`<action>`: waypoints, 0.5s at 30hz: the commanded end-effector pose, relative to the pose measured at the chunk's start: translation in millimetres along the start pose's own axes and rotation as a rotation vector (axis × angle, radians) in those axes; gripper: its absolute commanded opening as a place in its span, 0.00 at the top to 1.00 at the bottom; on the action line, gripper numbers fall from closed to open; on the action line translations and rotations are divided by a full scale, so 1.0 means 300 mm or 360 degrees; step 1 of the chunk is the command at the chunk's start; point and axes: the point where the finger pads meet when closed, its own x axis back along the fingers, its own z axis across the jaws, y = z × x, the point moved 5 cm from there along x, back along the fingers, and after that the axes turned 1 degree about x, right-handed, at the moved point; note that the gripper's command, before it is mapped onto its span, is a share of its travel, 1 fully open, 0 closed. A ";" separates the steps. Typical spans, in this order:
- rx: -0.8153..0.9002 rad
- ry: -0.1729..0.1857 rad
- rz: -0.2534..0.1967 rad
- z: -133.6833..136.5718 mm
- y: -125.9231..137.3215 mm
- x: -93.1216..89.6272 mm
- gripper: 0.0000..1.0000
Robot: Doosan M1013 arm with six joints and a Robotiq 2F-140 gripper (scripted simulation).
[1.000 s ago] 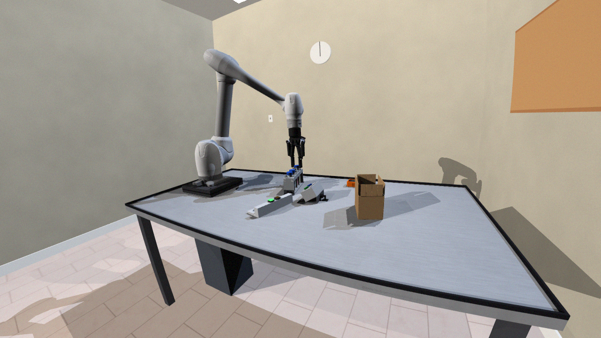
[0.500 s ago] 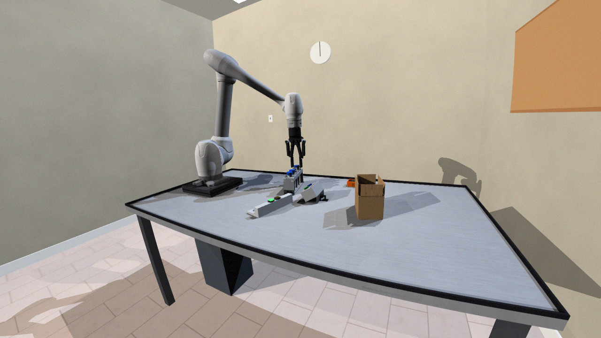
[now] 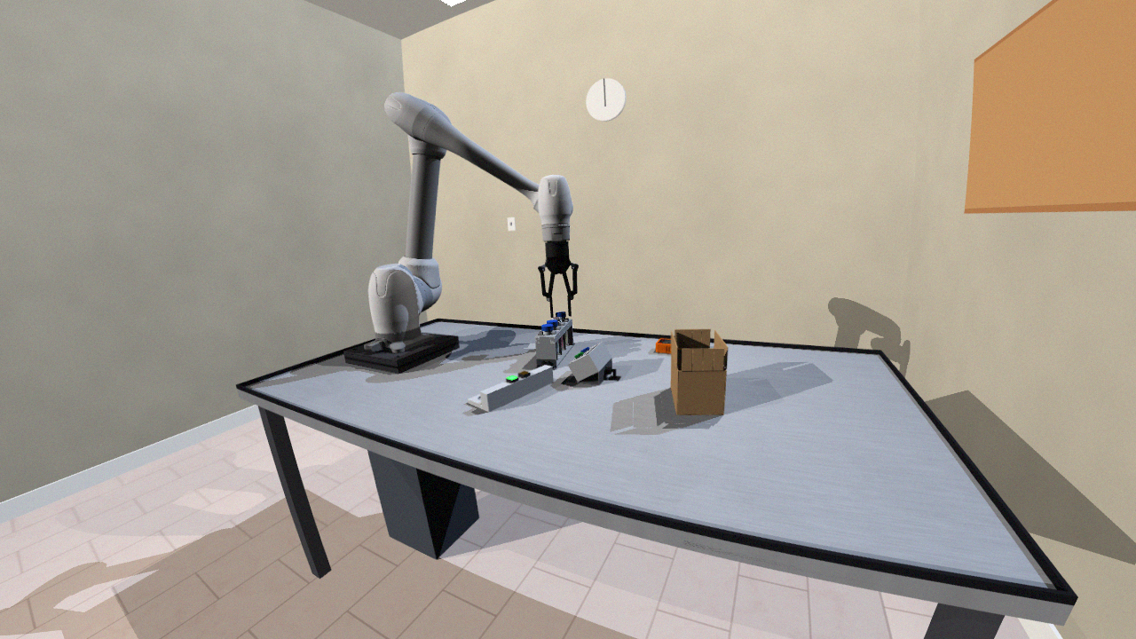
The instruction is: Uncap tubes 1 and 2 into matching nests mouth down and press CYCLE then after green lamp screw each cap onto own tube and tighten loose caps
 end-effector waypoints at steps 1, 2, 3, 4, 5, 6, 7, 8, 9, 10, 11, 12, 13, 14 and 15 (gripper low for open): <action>0.0104 0.0004 0.0020 0.000 0.002 0.001 0.59; 0.0104 0.0004 0.0020 0.000 0.002 0.001 0.59; 0.0104 0.0004 0.0020 0.000 0.002 0.001 0.59; 0.0104 0.0004 0.0020 0.000 0.002 0.001 0.70; 0.0104 0.0004 0.0020 0.000 0.002 0.001 0.70; 0.0104 0.0004 0.0020 0.000 0.002 0.001 0.70; 0.0104 0.0004 0.0020 0.000 0.002 0.001 0.70; 0.0104 0.0004 0.0020 0.000 0.002 0.001 0.70; 0.0104 0.0004 0.0020 0.000 0.002 0.001 0.70; 0.0103 0.0004 0.0020 0.000 0.002 0.002 0.70; 0.0104 0.0004 0.0020 0.000 0.002 0.002 0.70; 0.0104 0.0004 0.0020 0.000 0.002 0.002 0.70; 0.0104 0.0004 0.0020 0.000 0.002 0.002 0.70; 0.0104 0.0004 0.0020 0.000 0.002 0.002 0.70; 0.0104 0.0004 0.0020 0.000 0.002 0.002 0.70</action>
